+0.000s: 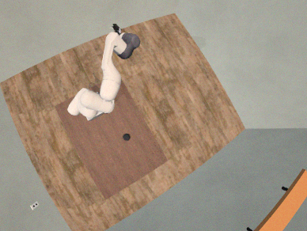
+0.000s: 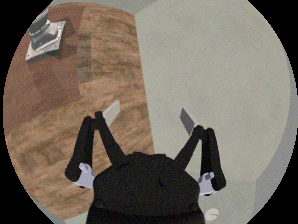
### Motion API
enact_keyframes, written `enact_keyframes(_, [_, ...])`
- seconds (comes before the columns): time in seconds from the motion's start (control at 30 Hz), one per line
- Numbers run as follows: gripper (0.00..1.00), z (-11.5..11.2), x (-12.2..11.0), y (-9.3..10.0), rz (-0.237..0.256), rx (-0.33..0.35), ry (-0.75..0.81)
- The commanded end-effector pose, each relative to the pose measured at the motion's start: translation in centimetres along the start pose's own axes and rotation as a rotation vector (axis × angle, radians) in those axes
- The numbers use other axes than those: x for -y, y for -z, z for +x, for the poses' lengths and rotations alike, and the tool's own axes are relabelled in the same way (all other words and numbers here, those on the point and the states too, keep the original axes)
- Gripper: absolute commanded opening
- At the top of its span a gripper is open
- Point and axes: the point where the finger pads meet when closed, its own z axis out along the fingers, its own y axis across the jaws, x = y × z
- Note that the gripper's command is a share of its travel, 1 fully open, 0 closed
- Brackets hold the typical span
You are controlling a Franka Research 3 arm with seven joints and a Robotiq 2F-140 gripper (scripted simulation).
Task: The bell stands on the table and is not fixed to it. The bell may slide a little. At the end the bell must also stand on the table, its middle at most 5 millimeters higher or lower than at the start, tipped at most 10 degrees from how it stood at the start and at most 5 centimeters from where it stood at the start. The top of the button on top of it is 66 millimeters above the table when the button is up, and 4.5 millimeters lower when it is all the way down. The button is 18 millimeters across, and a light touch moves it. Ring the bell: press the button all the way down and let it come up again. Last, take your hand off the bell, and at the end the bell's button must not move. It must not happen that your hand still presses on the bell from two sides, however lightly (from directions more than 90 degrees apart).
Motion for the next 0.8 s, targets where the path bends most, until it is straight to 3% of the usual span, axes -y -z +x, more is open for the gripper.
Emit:
enact_keyframes(0.0, [1.00, 0.0, 0.0, 0.0, 0.000, 0.000, 0.000])
enact_keyframes(0.6, [1.00, 0.0, 0.1, 0.1, 0.000, 0.001, 0.000])
enact_keyframes(0.77, [1.00, -1.9, 2.3, 1.7, 0.015, 0.045, -0.024])
